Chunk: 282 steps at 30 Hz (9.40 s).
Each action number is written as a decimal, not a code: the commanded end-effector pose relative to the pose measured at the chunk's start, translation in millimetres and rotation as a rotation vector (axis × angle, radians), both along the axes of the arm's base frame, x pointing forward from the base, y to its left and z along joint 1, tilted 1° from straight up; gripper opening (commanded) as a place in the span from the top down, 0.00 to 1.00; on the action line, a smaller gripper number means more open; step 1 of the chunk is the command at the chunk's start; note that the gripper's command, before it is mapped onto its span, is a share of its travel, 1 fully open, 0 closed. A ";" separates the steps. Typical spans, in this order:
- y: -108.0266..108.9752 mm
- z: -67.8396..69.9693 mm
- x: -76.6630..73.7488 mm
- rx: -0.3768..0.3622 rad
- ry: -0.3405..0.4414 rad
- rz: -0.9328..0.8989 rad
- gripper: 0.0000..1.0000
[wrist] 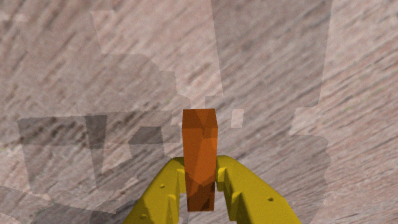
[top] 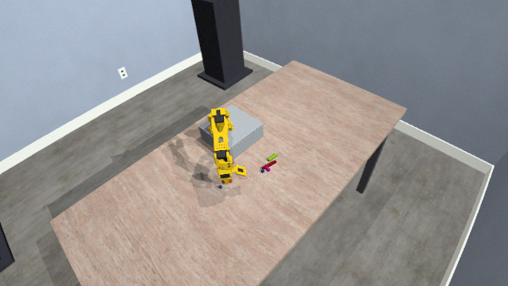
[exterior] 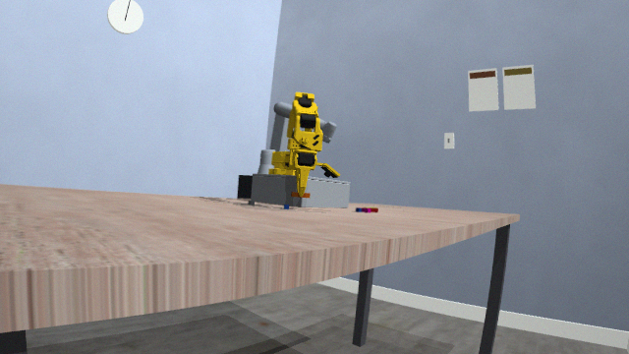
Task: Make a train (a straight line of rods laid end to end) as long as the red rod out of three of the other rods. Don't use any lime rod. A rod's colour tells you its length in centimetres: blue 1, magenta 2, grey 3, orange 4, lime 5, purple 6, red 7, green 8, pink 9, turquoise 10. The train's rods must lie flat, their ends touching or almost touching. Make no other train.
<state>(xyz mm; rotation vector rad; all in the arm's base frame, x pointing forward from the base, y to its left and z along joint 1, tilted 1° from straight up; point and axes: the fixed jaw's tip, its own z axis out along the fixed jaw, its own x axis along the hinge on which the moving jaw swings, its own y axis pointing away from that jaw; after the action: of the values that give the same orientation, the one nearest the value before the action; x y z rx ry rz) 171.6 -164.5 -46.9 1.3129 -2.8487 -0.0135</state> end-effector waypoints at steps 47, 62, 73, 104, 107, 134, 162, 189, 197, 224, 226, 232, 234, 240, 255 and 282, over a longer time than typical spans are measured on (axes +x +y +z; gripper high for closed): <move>1.3 -24.3 -3.5 0.011 0.009 -0.003 1.00; 1.1 -24.3 -3.3 0.011 0.009 -0.003 1.00; 0.5 -24.3 -2.6 0.011 0.009 -0.004 1.00; 0.0 -22.5 -1.4 0.012 0.011 -0.004 1.00; 0.0 -22.5 -1.4 0.012 0.011 -0.004 1.00; 0.4 -22.5 -1.7 0.012 0.011 -0.005 1.00; 1.2 -22.9 -1.8 0.013 0.011 -0.006 1.00; 1.4 -29.7 -1.9 0.013 0.011 -0.006 1.00; 0.4 -30.6 0.2 0.004 0.002 -0.007 1.00; -0.3 -30.7 -0.3 0.004 0.002 -0.007 1.00; -0.4 -30.7 -0.4 0.004 0.002 -0.007 1.00; -0.8 -30.7 -0.5 0.004 0.002 -0.007 1.00; -0.8 -30.7 -0.6 0.004 0.002 -0.007 1.00; -0.8 -30.7 -0.6 0.004 0.002 -0.007 1.00; -1.7 -30.2 -0.8 0.003 0.002 -0.008 1.00; -2.3 -30.2 -2.0 0.003 0.002 -0.008 1.00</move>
<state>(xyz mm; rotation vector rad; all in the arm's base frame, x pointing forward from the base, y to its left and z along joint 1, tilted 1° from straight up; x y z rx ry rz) 173.0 -166.7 -73.4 1.3095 -2.8532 -0.0032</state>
